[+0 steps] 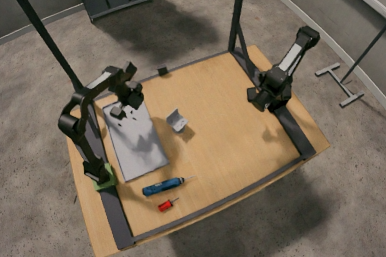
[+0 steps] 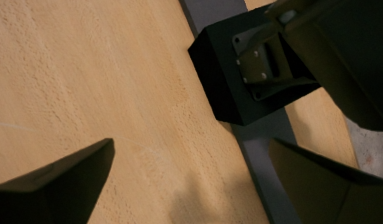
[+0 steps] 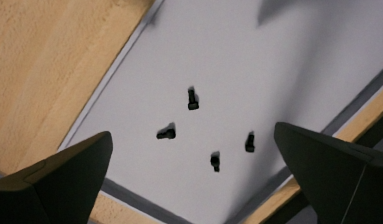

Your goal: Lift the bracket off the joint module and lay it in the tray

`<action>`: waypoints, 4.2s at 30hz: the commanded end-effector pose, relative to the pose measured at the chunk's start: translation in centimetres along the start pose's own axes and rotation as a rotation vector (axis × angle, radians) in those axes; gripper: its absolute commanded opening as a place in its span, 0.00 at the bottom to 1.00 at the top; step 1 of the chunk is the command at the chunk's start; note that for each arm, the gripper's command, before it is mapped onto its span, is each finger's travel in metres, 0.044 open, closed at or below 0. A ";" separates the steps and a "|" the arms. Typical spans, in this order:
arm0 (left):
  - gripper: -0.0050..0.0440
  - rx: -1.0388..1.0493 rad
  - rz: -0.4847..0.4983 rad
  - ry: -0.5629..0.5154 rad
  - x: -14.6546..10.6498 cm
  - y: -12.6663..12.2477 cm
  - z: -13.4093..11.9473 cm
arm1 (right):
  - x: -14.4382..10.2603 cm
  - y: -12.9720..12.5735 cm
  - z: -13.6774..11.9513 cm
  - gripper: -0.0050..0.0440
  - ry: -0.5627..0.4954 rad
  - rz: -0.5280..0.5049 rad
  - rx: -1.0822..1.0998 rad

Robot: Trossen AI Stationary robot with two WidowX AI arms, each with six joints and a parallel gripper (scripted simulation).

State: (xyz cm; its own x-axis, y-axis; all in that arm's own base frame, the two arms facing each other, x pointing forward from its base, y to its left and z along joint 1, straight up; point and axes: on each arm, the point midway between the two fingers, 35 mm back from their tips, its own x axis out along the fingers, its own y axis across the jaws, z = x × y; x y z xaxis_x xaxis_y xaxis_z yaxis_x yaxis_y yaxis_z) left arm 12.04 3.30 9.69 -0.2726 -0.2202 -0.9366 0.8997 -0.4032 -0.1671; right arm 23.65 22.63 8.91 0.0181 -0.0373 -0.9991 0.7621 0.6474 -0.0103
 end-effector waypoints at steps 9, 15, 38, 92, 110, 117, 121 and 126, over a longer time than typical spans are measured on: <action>1.00 0.002 0.011 0.011 -0.3 0.1 -0.1 | -0.9 0.3 0.0 1.00 0.002 0.030 0.001; 1.00 0.002 0.011 0.011 -0.3 0.1 -0.1 | -0.9 0.3 0.0 1.00 0.002 0.030 0.001; 1.00 -0.497 0.378 0.260 -5.0 5.2 -1.0 | -4.2 1.2 9.5 1.00 -0.147 0.150 -0.472; 1.00 -1.434 1.301 -0.648 -20.7 10.7 8.0 | -6.8 1.6 21.1 0.95 -0.312 0.237 -1.070; 1.00 -1.436 1.294 -0.640 -20.5 10.7 7.9 | -4.3 5.4 19.1 0.37 -0.055 0.080 -1.230; 1.00 -1.436 1.294 -0.640 -20.5 10.7 7.9 | -3.7 5.9 18.6 0.37 -0.004 0.048 -1.258; 1.00 -1.436 1.294 -0.640 -20.5 10.7 7.9 | -3.7 5.9 18.6 0.37 -0.004 0.049 -1.251; 1.00 -1.436 1.294 -0.640 -20.5 10.7 7.9 | -2.3 5.6 18.5 0.37 0.002 0.046 -1.251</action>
State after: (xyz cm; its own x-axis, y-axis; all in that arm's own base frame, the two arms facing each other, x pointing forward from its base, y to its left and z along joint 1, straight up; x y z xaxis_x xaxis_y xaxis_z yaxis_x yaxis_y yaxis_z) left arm 24.65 -3.49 28.81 0.8410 -0.0890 -0.5337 0.1056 0.9944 0.0005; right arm 39.83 12.32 12.02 0.0144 0.0068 -0.9999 -0.3744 0.9273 0.0009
